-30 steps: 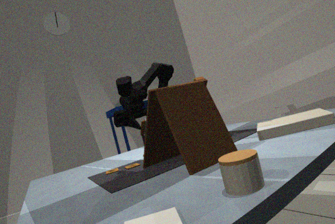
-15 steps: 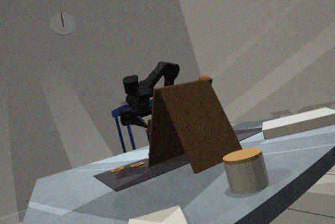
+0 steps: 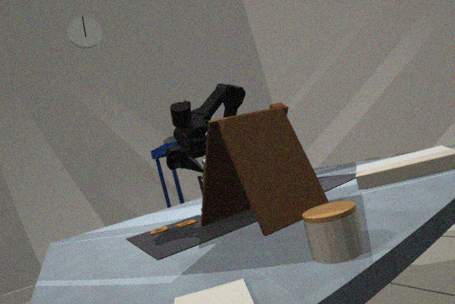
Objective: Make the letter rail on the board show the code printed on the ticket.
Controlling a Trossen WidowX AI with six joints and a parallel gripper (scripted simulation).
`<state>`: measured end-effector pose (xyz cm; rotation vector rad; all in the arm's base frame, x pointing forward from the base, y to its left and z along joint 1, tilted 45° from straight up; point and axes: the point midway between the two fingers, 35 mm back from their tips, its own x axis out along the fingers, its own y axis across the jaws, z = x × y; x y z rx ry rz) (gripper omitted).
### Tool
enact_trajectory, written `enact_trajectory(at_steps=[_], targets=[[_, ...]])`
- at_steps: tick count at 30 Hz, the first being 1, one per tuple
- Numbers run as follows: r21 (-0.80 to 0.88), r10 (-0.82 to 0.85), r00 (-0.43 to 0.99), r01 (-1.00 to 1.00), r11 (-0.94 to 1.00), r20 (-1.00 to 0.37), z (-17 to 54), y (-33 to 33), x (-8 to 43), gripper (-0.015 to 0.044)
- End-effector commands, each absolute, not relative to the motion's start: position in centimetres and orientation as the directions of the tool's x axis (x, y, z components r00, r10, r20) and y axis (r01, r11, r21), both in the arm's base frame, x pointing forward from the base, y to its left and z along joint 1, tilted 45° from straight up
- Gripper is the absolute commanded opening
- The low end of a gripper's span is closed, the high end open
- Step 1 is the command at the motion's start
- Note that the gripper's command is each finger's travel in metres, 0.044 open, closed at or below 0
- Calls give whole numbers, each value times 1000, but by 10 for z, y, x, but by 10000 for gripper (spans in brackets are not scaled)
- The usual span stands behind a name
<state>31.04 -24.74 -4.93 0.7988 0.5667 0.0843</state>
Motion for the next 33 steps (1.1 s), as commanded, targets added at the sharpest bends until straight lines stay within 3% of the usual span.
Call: enact_trajectory(at_steps=[1, 13, 24, 33], targets=[[701, 279, 847, 143, 699, -452, -48, -244, 310, 0], [701, 279, 847, 143, 699, -452, -44, -239, 311, 0], [701, 279, 847, 143, 699, -452, -42, -242, 308, 289], [701, 279, 847, 144, 699, -452, -37, -245, 299, 295]])
